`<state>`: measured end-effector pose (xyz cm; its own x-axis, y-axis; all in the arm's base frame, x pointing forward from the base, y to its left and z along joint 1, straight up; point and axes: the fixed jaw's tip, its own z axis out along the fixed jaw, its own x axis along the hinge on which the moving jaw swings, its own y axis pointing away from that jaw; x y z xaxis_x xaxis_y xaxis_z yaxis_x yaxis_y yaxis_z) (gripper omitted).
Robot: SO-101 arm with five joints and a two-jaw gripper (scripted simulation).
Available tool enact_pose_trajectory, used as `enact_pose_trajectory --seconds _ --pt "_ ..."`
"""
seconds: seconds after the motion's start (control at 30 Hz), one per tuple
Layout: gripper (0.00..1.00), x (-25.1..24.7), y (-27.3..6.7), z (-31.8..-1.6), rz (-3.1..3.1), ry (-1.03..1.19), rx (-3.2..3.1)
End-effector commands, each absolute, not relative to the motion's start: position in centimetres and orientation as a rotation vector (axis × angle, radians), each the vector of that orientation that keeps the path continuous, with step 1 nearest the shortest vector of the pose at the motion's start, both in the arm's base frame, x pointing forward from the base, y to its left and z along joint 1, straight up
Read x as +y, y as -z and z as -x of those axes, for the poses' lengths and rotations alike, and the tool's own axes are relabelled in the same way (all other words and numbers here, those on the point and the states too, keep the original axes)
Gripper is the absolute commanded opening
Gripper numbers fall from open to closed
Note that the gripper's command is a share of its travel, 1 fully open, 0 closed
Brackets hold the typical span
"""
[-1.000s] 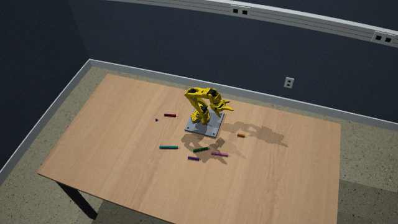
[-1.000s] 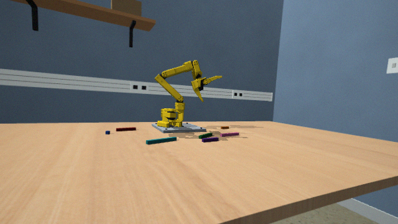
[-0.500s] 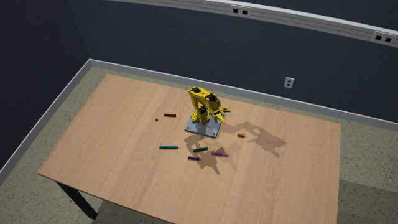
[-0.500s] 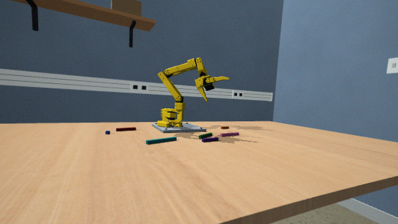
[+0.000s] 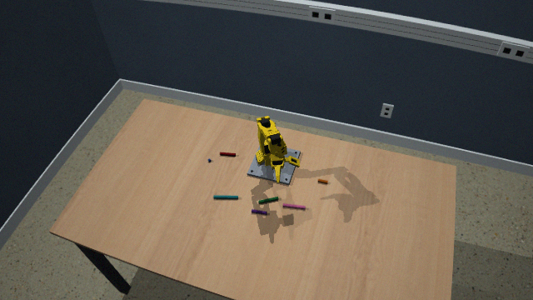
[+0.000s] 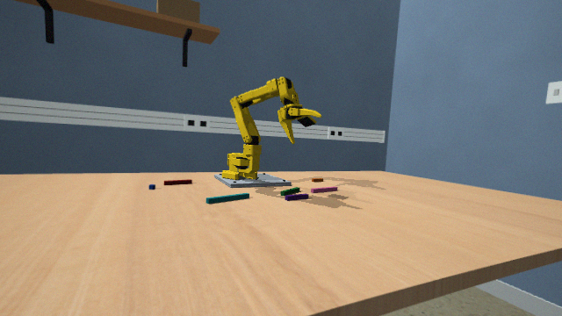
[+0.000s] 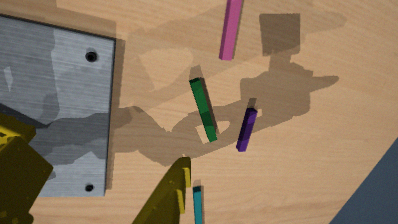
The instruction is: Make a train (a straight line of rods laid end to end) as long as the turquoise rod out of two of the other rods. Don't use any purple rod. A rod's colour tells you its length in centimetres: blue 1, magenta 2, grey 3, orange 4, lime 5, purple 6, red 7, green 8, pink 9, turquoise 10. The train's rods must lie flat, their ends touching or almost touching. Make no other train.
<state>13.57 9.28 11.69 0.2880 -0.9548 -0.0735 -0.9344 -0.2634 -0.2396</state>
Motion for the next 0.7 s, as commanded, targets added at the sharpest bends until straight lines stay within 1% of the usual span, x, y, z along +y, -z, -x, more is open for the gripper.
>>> enact_pose_trajectory --seconds 0.0,0.27,0.4,0.5,0.57,0.67 --pt "0.73 7.9 -11.7 -15.4 2.177 0.131 1.939" --pt "0.66 4.9 -11.4 -17.6 1.921 0.137 2.236" --pt "0.63 2.5 -11.1 -18.8 1.725 0.137 2.418" --pt "0.61 2.4 -11.1 -18.8 1.714 0.137 2.427" --pt "0.59 0.6 -10.8 -19.5 1.564 0.136 2.544" --pt "0.57 -1.0 -10.6 -19.8 1.432 0.133 2.636"
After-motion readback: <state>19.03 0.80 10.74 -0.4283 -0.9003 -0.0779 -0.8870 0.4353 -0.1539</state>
